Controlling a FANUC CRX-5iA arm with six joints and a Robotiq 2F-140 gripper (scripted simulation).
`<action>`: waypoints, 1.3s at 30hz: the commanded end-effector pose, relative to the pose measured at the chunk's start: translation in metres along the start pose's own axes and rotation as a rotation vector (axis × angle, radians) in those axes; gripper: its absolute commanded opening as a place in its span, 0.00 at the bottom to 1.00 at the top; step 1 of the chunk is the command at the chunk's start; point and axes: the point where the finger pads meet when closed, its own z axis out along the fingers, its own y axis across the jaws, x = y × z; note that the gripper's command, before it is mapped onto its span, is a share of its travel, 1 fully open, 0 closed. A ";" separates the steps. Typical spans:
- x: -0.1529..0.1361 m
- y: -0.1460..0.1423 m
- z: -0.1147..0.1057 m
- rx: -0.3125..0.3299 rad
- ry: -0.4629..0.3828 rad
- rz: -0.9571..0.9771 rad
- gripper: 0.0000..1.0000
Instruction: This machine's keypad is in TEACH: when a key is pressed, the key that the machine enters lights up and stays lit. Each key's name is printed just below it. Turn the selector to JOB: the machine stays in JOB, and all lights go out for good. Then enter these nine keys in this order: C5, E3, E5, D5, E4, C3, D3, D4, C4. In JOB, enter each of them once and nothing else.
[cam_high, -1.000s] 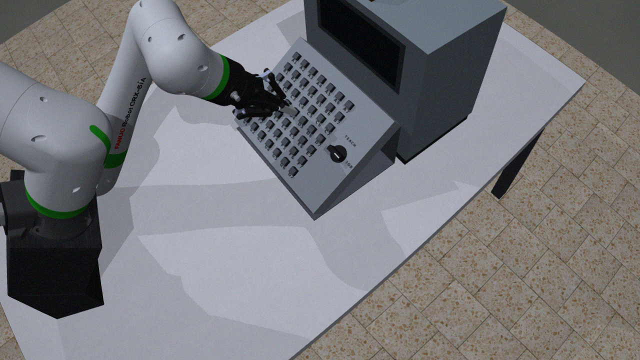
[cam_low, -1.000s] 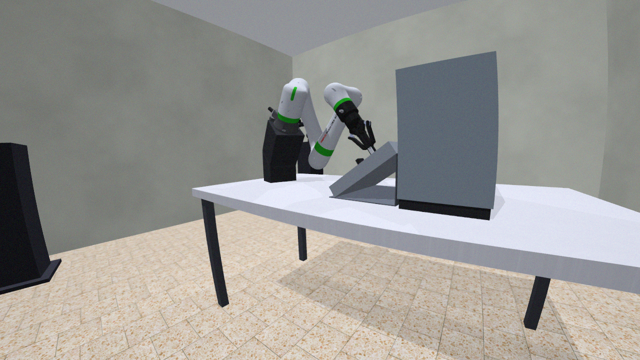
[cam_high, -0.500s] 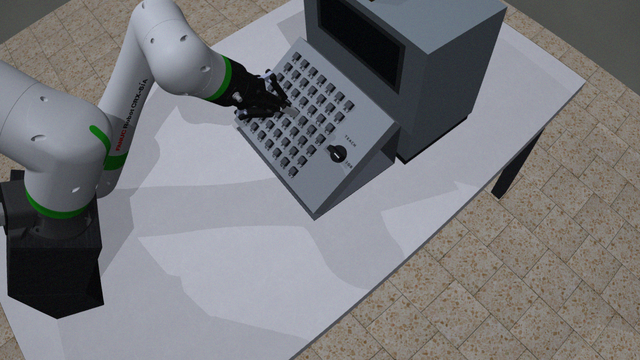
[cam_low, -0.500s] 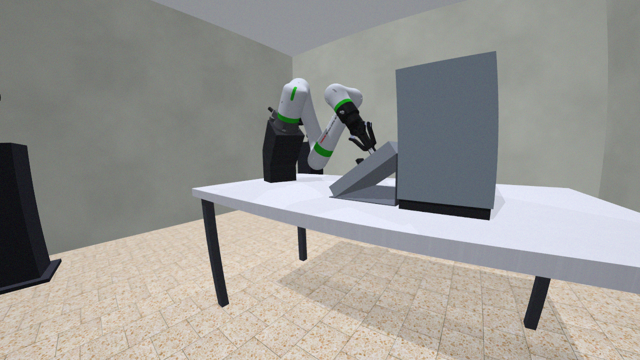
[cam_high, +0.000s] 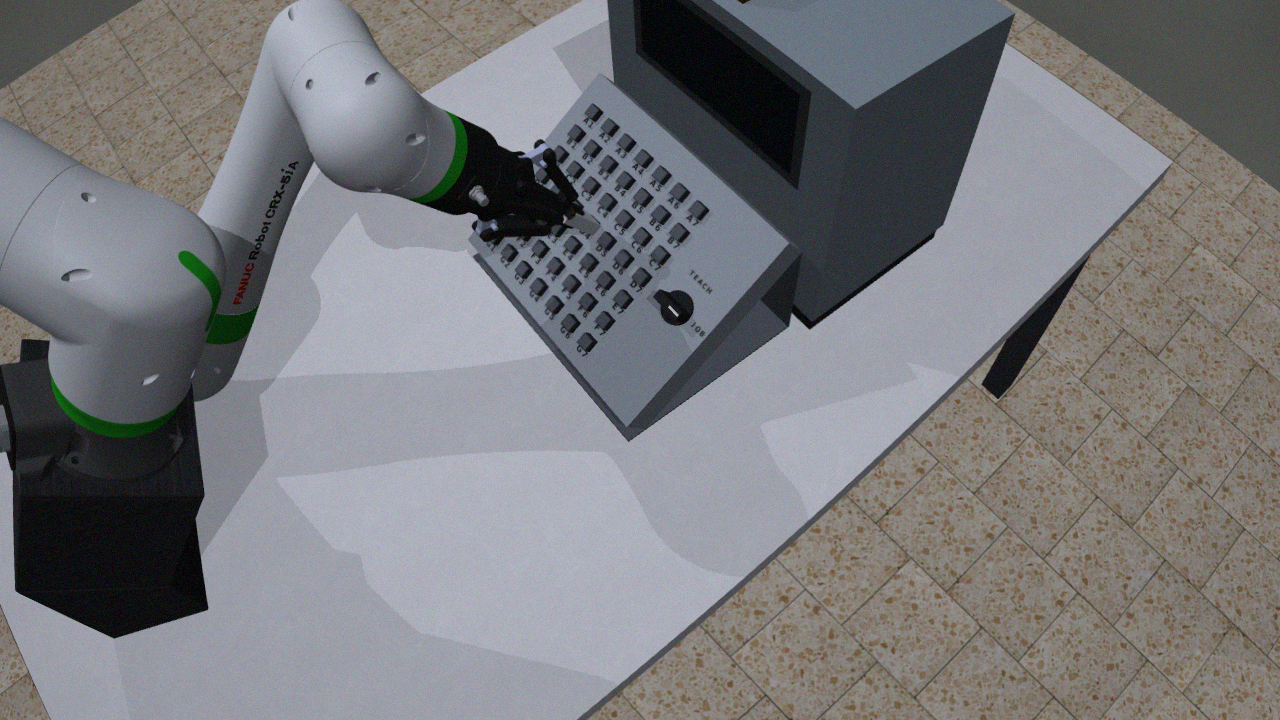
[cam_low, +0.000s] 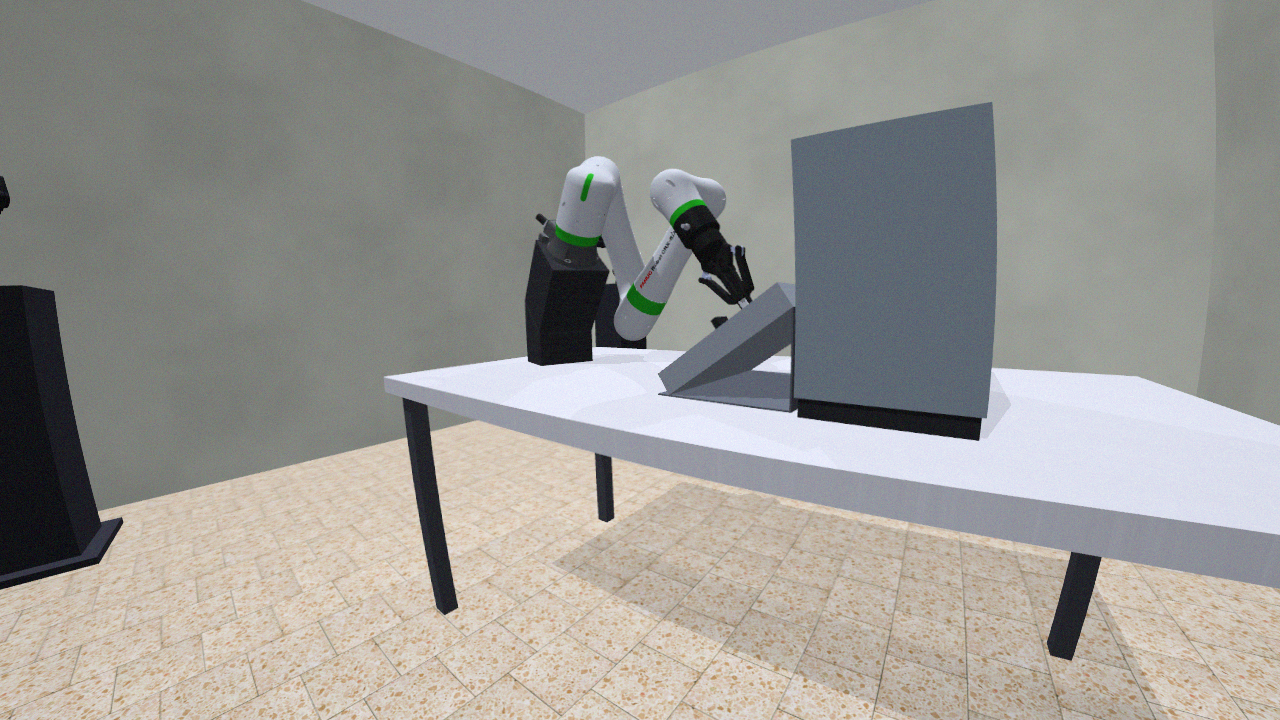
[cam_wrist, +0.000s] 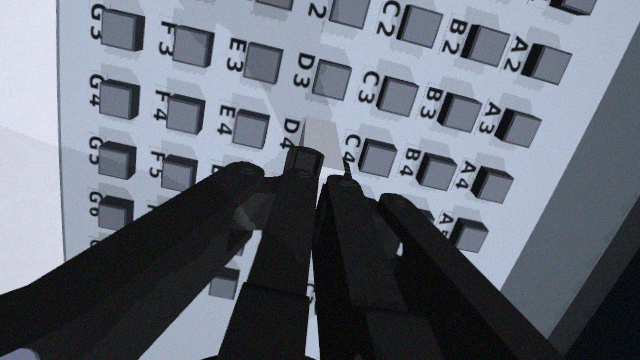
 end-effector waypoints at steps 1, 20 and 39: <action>0.000 0.000 0.001 0.000 0.000 -0.001 0.00; 0.000 0.000 0.001 0.000 0.000 -0.001 0.00; 0.000 0.000 -0.003 0.000 0.000 -0.001 0.00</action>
